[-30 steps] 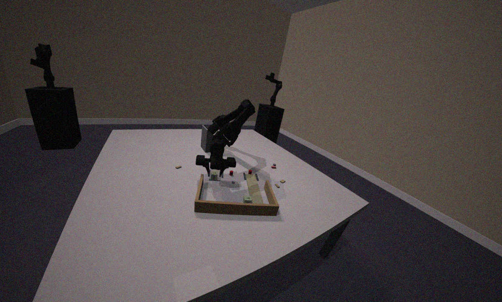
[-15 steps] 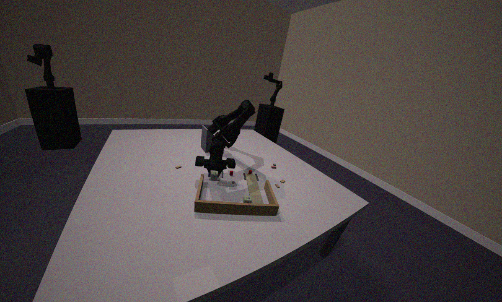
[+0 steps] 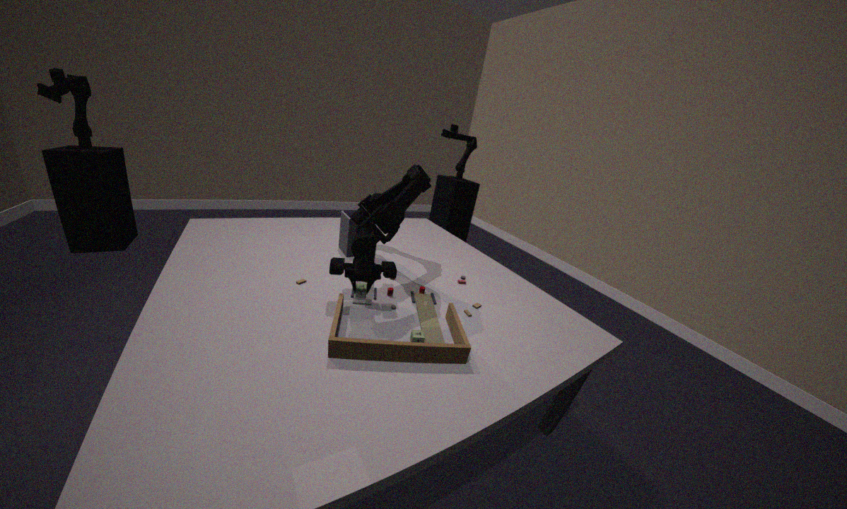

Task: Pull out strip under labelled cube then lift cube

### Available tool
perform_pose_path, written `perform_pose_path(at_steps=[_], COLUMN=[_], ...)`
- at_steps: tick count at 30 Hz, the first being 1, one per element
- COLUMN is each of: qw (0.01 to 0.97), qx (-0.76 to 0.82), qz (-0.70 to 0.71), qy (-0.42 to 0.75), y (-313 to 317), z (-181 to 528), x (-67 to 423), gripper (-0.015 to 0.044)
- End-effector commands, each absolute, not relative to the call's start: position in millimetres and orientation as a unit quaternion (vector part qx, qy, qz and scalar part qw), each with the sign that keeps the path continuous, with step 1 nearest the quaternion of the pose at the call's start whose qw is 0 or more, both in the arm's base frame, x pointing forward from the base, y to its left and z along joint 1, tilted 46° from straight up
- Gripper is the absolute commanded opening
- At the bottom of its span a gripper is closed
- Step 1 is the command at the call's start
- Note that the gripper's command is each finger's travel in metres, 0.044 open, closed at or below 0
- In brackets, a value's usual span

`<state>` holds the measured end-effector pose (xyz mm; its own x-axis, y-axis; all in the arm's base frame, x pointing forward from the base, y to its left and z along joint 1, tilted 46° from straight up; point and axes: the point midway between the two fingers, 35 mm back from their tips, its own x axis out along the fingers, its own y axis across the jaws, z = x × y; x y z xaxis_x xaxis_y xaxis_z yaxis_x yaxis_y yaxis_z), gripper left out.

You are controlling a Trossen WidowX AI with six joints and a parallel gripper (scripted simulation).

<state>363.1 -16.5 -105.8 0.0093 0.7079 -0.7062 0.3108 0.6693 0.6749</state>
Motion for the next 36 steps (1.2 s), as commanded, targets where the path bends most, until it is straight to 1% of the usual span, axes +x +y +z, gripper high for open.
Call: perform_pose_path(at_steps=[1, 7, 13, 20, 28, 36], qw=[0.605, 0.603, 0.602, 0.602, 0.602, 0.602], qx=[0.372, 0.374, 0.374, 0.374, 0.374, 0.374], qz=[0.162, 0.162, 0.162, 0.162, 0.161, 0.161], qy=[0.686, 0.686, 0.686, 0.687, 0.687, 0.687], y=[-24, -31, -32, -28, -53, -54], z=[-94, -78, -76, -73, -49, -48], x=[346, 320, 315, 296, 295, 295], gripper=[0.0, 0.0, 0.0, 0.0, 0.0, 0.0])
